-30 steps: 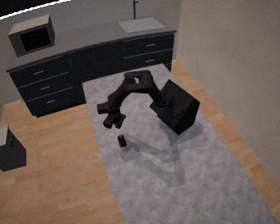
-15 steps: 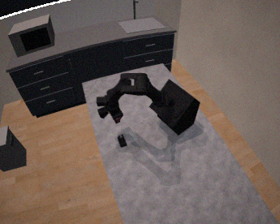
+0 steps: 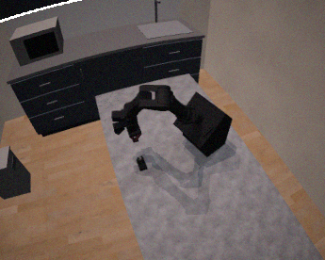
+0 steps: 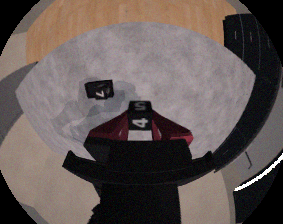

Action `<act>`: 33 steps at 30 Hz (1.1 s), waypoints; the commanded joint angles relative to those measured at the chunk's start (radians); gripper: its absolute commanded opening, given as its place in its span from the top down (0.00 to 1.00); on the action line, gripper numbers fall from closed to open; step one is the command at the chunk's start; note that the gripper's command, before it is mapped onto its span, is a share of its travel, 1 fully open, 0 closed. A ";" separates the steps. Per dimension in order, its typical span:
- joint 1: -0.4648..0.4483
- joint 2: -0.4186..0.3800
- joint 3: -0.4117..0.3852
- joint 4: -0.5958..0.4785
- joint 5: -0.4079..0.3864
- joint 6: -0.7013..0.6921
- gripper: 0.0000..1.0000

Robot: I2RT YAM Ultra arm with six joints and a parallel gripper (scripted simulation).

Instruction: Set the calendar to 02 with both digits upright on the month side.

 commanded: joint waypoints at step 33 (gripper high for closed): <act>0.152 0.287 -0.011 0.379 0.086 0.150 0.73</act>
